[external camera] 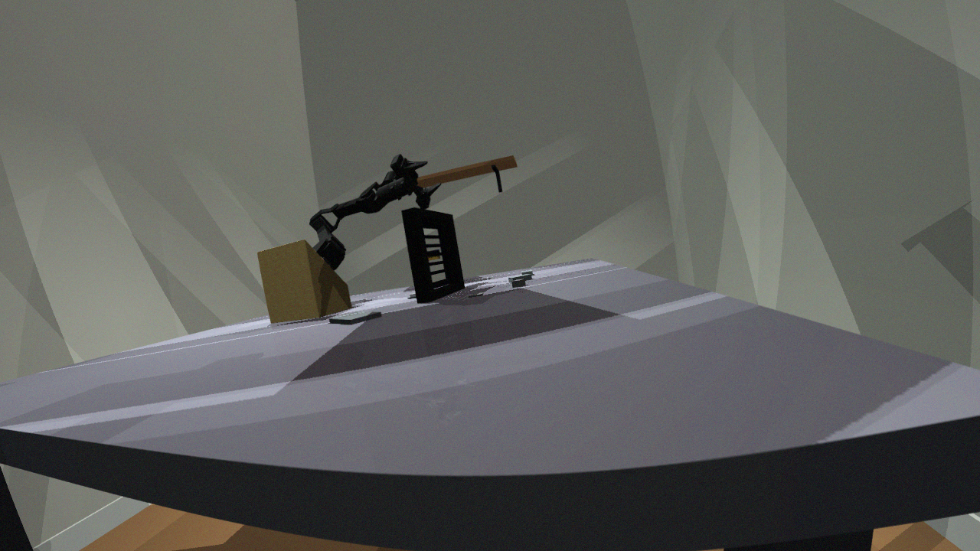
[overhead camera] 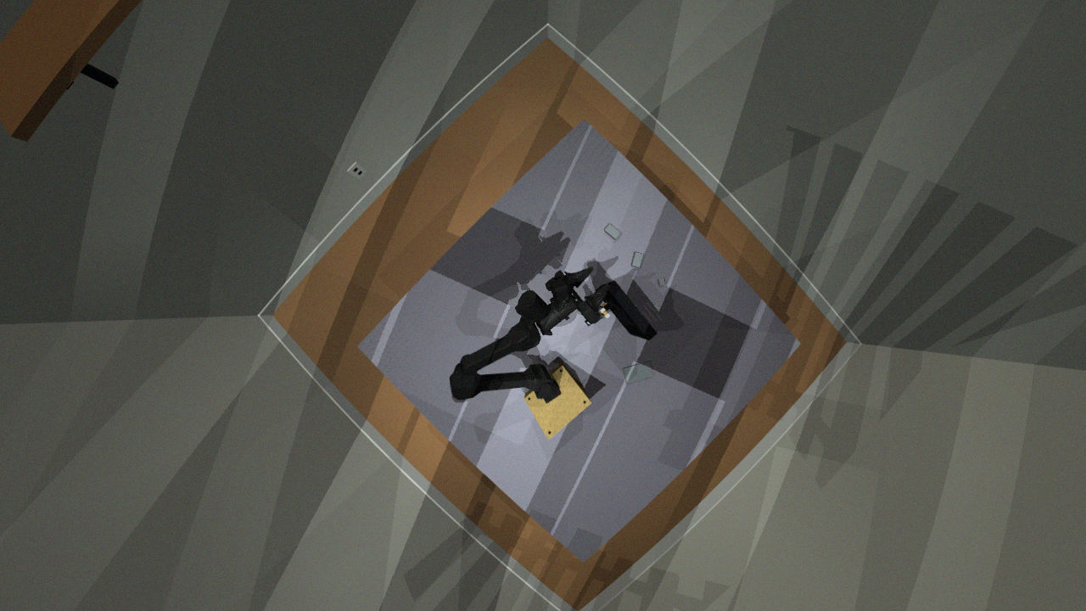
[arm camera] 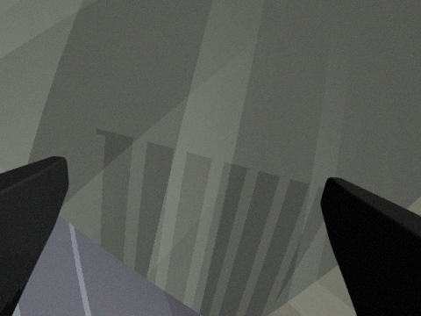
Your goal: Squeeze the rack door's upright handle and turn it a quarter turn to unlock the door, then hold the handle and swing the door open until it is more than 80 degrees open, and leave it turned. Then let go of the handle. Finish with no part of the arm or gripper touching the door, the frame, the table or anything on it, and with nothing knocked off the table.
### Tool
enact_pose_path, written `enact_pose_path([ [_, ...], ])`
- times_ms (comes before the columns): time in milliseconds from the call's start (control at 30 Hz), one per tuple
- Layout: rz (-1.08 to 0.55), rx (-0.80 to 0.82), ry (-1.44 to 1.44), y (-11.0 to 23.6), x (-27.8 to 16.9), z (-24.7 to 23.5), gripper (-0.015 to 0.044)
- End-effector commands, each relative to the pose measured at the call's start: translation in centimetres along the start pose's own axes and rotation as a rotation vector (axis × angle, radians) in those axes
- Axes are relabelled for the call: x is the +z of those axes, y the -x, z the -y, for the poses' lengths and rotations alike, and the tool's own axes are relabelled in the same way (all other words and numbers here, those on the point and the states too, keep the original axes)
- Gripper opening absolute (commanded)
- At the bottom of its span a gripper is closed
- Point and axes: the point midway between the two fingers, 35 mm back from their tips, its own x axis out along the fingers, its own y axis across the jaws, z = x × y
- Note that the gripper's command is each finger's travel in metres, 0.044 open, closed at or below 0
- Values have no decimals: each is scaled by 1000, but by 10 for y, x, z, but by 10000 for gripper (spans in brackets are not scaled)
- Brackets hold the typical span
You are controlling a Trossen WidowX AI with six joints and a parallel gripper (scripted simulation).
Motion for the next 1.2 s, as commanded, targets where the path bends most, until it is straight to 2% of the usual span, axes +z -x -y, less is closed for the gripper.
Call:
enact_pose_path([
  [0, -6, 1, 2, -1, -1, 0, 374],
  [133, -116, 25, 30, -11, -17, 1, 283],
  [600, -564, 159, 69, -32, -85, 5, 283],
  [1167, -1031, 366, -71, -17, -143, 9, 283],
])
